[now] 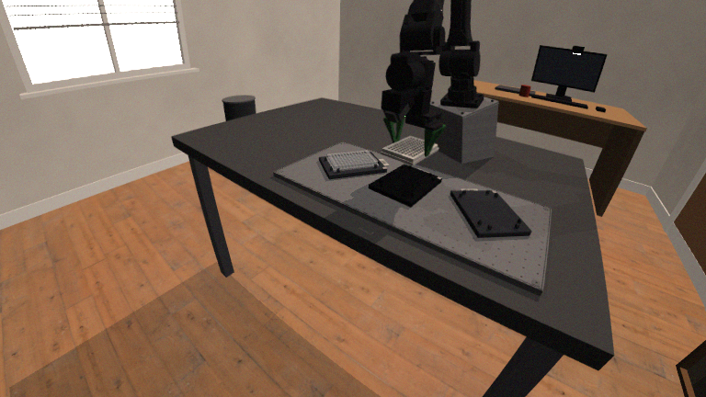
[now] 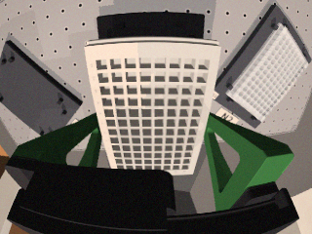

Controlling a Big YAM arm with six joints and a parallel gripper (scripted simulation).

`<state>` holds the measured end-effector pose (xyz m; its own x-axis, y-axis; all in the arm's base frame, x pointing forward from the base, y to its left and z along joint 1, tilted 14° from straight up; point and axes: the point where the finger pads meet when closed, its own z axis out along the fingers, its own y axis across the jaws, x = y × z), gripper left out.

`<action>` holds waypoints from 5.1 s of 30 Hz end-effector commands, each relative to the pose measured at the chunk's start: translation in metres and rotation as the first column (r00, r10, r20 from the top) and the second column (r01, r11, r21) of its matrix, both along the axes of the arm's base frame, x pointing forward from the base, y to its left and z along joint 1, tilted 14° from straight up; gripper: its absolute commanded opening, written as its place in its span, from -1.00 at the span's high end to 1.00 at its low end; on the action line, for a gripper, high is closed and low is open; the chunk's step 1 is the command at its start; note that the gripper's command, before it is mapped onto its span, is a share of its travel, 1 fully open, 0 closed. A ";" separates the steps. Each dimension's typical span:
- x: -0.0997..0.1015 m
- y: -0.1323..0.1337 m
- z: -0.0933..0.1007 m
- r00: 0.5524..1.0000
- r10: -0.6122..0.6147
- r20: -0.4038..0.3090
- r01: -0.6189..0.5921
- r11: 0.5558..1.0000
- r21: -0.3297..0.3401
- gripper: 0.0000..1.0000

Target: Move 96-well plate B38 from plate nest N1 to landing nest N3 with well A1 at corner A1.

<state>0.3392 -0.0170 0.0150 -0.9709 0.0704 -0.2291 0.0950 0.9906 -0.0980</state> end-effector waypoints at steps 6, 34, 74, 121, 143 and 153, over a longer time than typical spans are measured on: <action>0.005 0.005 0.006 0.999 0.036 0.032 -0.036 0.999 -0.004 1.00; 0.003 0.001 -0.009 1.000 0.023 0.008 -0.023 1.000 -0.003 1.00; 0.015 -0.010 -0.068 1.000 0.014 0.006 -0.014 1.000 -0.003 1.00; 0.034 -0.011 -0.065 0.999 0.013 0.033 -0.013 1.000 -0.003 1.00; 0.030 -0.011 -0.071 1.000 0.013 0.025 -0.013 1.000 -0.003 1.00; 0.028 -0.011 -0.073 1.000 0.013 0.023 -0.013 1.000 -0.003 1.00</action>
<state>0.3563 -0.0245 -0.0577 -0.9714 0.0548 -0.2312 0.0800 0.9917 -0.1010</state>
